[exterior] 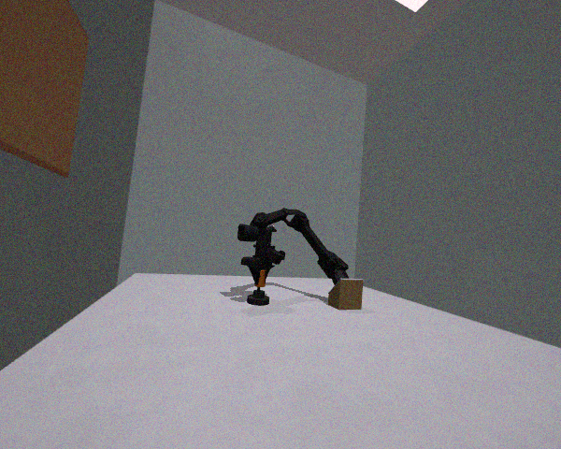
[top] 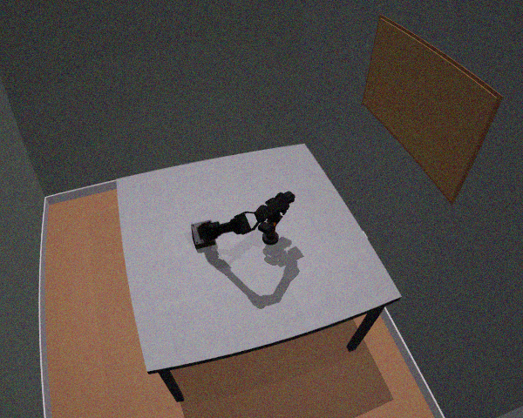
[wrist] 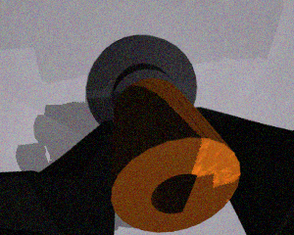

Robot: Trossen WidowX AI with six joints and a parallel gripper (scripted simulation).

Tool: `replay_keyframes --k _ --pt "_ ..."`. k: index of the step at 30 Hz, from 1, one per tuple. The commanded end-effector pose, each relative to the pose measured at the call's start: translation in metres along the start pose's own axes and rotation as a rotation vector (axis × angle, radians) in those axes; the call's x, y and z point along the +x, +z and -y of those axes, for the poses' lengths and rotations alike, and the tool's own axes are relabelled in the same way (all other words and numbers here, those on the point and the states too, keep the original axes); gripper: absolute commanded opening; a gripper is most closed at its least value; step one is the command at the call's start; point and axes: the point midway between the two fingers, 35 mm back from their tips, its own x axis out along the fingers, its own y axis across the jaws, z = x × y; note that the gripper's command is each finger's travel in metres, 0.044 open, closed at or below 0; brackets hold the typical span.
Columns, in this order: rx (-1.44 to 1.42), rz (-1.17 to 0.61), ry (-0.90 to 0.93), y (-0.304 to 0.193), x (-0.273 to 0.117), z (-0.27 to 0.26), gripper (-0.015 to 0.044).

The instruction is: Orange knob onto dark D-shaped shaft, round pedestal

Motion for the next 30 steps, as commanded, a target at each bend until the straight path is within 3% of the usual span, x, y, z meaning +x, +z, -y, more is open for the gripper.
replay_keyframes --k 1,24,30 --pt "-0.003 -0.004 -0.002 -0.0013 -0.0005 -0.0003 0.0" --pt "-0.003 -0.004 -0.002 -0.0008 -0.0026 0.0001 0.0" --pt "-0.171 -0.004 -0.002 -0.0008 -0.0025 0.0015 0.0"
